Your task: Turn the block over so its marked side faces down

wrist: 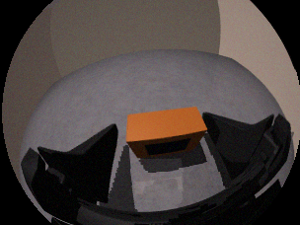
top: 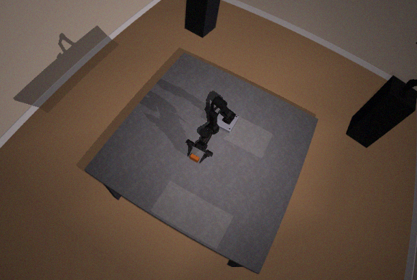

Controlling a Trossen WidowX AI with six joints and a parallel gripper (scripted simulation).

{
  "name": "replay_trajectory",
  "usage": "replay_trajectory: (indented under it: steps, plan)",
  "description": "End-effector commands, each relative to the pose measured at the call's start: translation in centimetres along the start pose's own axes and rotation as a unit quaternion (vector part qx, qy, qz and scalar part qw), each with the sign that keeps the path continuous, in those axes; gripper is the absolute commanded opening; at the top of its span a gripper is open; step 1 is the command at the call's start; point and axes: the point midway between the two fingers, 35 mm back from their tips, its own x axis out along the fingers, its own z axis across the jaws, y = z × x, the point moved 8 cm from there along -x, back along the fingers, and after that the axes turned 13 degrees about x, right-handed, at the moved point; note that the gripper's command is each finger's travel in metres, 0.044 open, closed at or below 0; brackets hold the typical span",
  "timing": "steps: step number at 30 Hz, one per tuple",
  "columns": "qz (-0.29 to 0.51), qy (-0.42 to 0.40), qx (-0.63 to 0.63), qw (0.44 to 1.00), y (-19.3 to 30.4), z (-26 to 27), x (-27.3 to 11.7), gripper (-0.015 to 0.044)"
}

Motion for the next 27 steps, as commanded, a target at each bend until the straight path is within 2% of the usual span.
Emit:
replay_trajectory:
  steps: [1, 6, 10, 18, 27]
  plan:
    - [0.036, 0.011, 0.003, 0.999, -1.7, 0.1, 1.0, 0.0440]
    - [0.123, 0.032, 0.005, 0.992, -4.8, 0.7, 0.9, 0.0440]
    - [0.189, 0.047, 0.002, 0.981, -7.7, 1.5, -0.8, 0.0440]
    - [0.252, 0.061, -0.002, 0.966, -10.0, 2.4, -3.7, 0.0440]
    - [0.255, 0.061, -0.002, 0.965, -10.0, 2.4, -3.8, 0.0440]
